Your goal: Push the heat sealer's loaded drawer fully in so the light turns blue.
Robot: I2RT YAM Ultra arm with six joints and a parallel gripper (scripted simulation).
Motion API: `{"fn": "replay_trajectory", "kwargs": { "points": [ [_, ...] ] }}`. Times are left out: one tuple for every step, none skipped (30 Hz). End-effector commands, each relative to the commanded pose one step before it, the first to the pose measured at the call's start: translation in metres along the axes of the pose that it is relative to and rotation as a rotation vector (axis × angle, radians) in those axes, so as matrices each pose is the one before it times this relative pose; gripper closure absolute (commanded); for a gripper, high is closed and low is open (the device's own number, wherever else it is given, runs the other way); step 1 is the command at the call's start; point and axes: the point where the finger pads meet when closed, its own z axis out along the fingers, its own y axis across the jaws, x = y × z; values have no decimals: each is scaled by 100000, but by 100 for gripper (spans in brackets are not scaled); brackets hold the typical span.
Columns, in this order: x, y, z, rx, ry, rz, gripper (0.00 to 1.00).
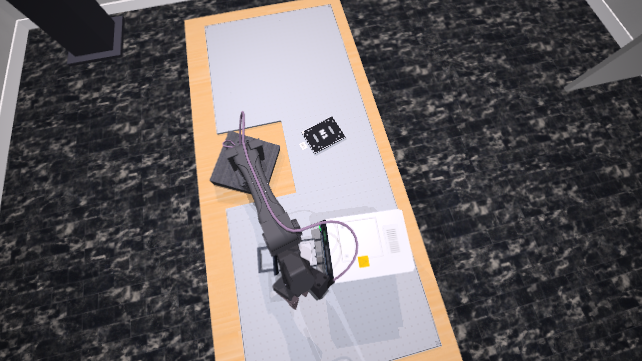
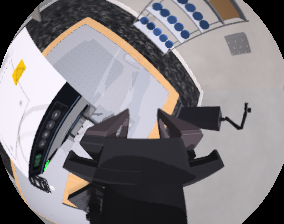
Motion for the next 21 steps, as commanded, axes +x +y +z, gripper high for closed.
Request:
{"fn": "replay_trajectory", "kwargs": {
  "points": [
    [1802, 760, 481, -8582, 8272, 4532, 55],
    [318, 97, 214, 0, 0, -1, 55],
    [1636, 843, 1157, -1950, 3786, -258, 55],
    [-296, -326, -1411, 1649, -3205, 216, 55],
    [329, 103, 222, -1, -1, -1, 55],
    [-253, -198, 210, 1204, -2313, 148, 55],
    [328, 104, 211, 2, 3, -4, 55],
    [329, 104, 211, 2, 3, -288, 55],
    [0, 0, 0, 0, 0, 0, 55],
    [0, 0, 0, 0, 0, 0, 55],
    [-469, -307, -758, -1233, 825, 1757, 55],
    [1032, 594, 1755, -3608, 5527, 1255, 55],
    [331, 154, 191, -1997, 2292, 1399, 55],
    [321, 142, 201, -1998, 2293, 1399, 55],
    [324, 136, 212, -1997, 2292, 1400, 55],
    [314, 125, 221, -1279, 1468, 896, 55],
    [303, 117, 228, -1, 2, -1, 55],
    [1618, 698, 1208, -1738, 3904, 25, 55],
    [-26, -23, -718, 880, -1982, -14, 55],
    [92, 26, -389, 586, -1318, -11, 55],
    [-51, -41, 231, 641, -1436, -11, 55]
  ]
}}
